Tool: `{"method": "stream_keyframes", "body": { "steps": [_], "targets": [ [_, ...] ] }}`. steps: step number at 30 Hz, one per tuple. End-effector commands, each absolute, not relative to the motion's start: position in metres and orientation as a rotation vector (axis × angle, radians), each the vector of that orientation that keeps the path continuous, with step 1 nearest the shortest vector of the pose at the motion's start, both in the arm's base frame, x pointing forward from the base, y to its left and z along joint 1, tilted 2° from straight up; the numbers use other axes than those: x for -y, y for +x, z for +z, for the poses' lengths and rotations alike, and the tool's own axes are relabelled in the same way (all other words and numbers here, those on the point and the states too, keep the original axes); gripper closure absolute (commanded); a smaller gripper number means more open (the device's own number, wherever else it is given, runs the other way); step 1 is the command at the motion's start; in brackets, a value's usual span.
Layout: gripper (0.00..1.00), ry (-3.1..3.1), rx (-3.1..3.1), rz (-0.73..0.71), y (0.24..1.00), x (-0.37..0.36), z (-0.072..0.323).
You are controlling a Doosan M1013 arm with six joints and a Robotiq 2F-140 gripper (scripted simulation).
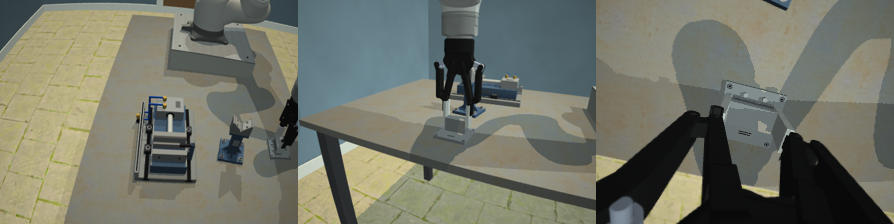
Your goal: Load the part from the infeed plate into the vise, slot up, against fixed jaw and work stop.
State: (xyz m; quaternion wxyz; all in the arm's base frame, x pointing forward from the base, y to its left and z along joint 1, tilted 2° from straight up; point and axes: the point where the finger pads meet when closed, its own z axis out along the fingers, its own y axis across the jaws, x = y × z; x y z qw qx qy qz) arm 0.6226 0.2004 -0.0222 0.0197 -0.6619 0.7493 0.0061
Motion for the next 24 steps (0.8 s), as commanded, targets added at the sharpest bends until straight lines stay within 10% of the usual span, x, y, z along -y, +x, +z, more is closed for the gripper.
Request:
{"method": "stream_keyframes", "body": {
  "steps": [1,24],
  "targets": [
    [1.00,-2.062,-2.317,0.020,0.621,-0.203,-0.024],
    [1.00,-2.062,-2.317,0.020,0.621,-0.201,0.007]
  ]
}}
